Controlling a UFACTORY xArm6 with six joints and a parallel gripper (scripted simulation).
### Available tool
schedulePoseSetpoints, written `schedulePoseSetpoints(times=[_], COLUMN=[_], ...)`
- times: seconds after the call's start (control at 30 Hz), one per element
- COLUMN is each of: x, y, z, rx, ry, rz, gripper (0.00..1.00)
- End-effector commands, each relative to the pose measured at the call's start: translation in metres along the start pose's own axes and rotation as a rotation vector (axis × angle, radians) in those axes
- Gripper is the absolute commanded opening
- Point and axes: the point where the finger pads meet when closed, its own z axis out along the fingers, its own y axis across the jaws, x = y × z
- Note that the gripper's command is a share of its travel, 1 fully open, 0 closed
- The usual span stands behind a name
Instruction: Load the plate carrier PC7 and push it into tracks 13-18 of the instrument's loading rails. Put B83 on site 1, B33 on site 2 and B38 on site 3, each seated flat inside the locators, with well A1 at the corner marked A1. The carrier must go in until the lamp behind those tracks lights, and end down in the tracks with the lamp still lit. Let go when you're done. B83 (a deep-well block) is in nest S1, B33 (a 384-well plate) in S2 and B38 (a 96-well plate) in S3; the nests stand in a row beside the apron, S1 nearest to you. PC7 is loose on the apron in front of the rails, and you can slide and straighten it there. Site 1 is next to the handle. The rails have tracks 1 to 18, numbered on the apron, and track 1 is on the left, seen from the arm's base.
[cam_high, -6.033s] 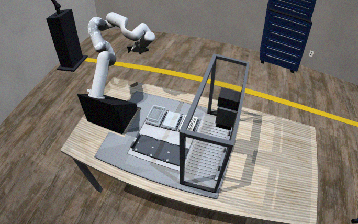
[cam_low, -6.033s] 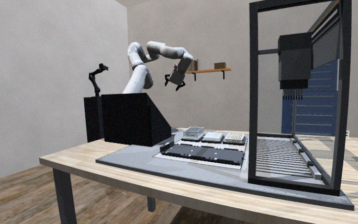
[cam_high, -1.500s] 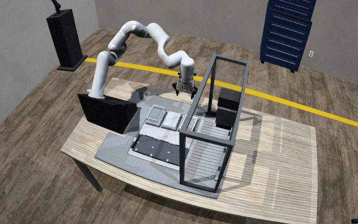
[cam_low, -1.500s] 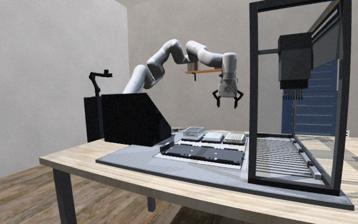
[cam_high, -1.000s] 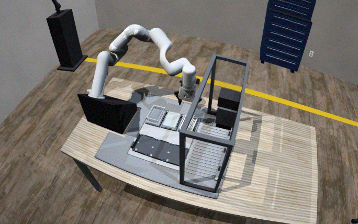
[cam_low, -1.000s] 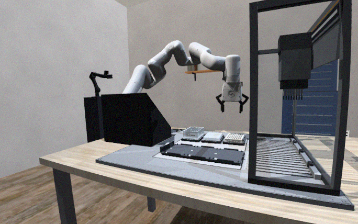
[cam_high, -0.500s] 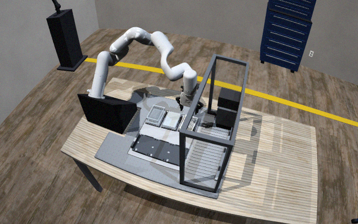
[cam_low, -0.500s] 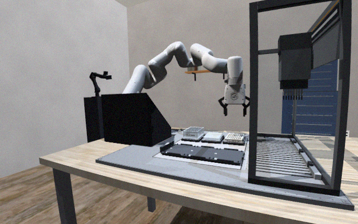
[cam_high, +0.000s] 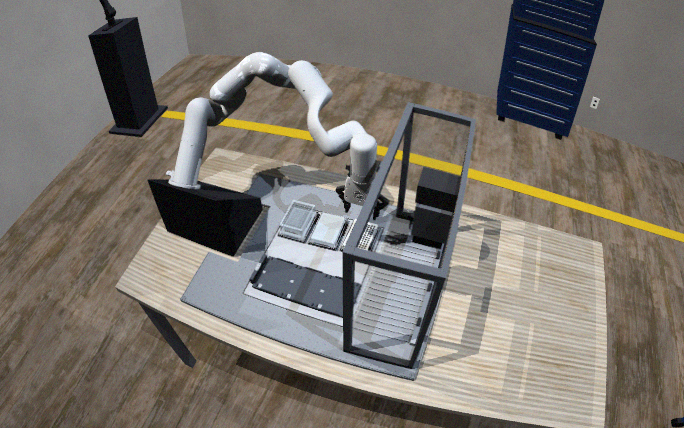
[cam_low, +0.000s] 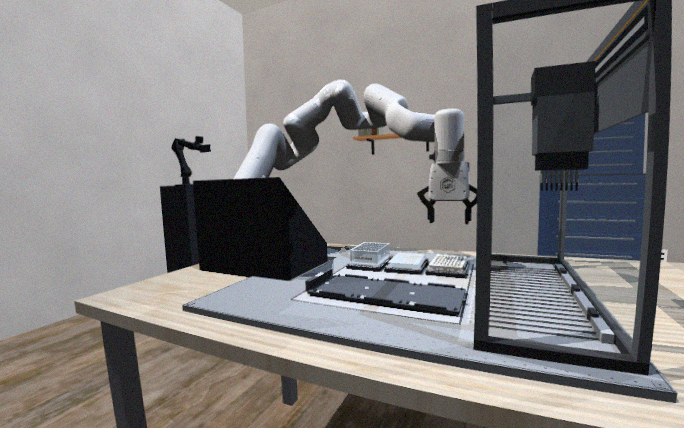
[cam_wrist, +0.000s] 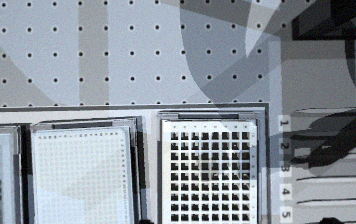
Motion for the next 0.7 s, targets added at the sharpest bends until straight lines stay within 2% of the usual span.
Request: schedulePoseSetpoints(times=[0.0, 0.67], x=[0.0, 0.0], y=[0.001, 0.002], z=[0.004, 0.034], rx=[-0.004, -0.004], ry=[-0.001, -0.001], rz=[-0.001, -0.001], gripper=[1.0, 1.0])
